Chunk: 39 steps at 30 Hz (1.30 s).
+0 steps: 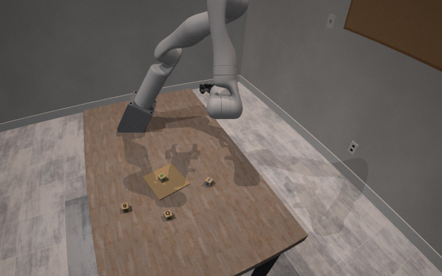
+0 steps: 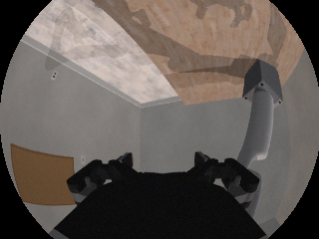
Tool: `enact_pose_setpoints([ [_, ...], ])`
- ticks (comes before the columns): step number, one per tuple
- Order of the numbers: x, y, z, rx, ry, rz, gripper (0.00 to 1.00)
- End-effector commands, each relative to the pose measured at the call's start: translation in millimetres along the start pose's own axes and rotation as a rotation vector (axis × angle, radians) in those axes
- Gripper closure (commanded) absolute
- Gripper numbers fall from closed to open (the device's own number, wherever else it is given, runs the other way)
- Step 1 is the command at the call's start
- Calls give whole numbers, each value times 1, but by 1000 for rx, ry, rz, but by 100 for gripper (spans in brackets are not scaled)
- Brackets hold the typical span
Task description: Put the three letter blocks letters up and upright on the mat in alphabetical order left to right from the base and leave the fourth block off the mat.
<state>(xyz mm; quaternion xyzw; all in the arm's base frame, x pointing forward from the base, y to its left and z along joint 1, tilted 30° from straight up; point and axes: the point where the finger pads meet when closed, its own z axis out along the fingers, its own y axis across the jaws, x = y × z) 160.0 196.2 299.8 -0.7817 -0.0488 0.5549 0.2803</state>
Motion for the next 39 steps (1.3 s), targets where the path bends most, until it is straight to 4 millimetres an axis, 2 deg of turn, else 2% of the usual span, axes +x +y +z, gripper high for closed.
enact_pose_setpoints([
  [1, 0, 0, 0, 0, 1, 0, 0],
  [24, 3, 0, 0, 2, 14, -4, 0],
  [32, 25, -1, 1, 13, 106, -26, 0],
  [34, 25, -1, 1, 13, 106, -26, 0],
  [39, 52, -2, -1, 22, 218, -51, 0],
])
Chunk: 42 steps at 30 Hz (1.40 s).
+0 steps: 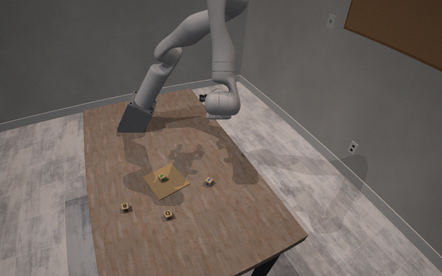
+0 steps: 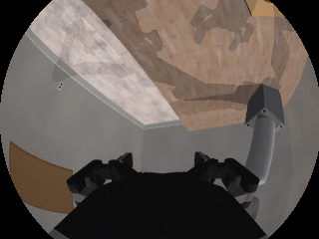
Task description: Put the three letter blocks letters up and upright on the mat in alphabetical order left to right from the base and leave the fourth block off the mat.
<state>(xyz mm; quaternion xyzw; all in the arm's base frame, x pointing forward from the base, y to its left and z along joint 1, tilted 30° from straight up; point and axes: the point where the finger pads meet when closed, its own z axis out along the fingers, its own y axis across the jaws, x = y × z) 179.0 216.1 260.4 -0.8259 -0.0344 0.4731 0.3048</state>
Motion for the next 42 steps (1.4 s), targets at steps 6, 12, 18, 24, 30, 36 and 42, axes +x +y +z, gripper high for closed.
enact_pose_setpoints([
  [6, 48, 3, -3, 5, 213, -44, 0],
  [12, 80, 6, -13, 0, 355, -71, 0],
  [18, 127, 14, -39, -23, 576, -106, 0],
  [24, 163, 25, -74, -62, 782, -132, 0],
  [30, 179, 33, -97, -91, 897, -142, 0],
  [36, 193, 43, -127, -131, 1023, -150, 0],
  [42, 199, 49, -143, -155, 1089, -153, 0],
])
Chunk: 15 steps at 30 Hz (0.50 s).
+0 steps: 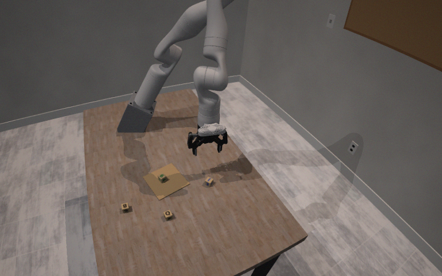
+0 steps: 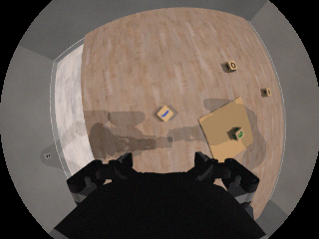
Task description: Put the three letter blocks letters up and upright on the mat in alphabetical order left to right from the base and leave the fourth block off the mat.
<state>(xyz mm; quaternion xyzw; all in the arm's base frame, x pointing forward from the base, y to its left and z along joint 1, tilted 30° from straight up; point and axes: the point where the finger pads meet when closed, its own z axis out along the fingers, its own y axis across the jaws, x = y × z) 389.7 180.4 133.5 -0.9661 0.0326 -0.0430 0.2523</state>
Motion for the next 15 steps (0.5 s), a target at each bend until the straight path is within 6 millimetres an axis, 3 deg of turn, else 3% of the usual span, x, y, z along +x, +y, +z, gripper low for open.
enact_pose_setpoints([
  [1, 4, 2, -3, -6, 19, -2, 0],
  [15, 7, 4, -3, -11, 31, -4, 0],
])
